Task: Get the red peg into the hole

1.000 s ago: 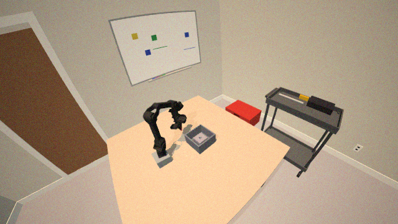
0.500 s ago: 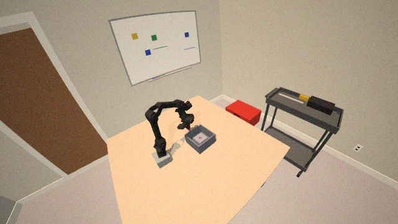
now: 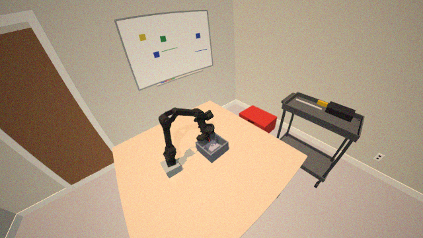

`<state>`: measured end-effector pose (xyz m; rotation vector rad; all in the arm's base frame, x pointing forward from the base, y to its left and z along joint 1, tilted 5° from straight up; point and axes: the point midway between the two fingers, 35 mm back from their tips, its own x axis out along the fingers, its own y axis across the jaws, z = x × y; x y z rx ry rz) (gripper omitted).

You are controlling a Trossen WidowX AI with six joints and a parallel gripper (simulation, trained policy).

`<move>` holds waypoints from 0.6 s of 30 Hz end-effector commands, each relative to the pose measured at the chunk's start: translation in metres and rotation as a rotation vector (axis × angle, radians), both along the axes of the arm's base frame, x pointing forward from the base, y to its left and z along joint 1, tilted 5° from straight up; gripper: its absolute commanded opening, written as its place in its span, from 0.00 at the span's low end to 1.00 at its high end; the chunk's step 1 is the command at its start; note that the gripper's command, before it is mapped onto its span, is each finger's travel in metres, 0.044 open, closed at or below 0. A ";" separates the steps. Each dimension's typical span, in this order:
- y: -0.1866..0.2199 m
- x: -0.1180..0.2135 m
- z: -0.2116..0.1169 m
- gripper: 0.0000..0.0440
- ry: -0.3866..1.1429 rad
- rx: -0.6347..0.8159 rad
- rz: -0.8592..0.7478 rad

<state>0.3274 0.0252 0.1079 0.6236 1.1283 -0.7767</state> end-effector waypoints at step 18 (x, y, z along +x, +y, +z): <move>-0.023 0.019 -0.052 0.32 0.115 0.074 0.128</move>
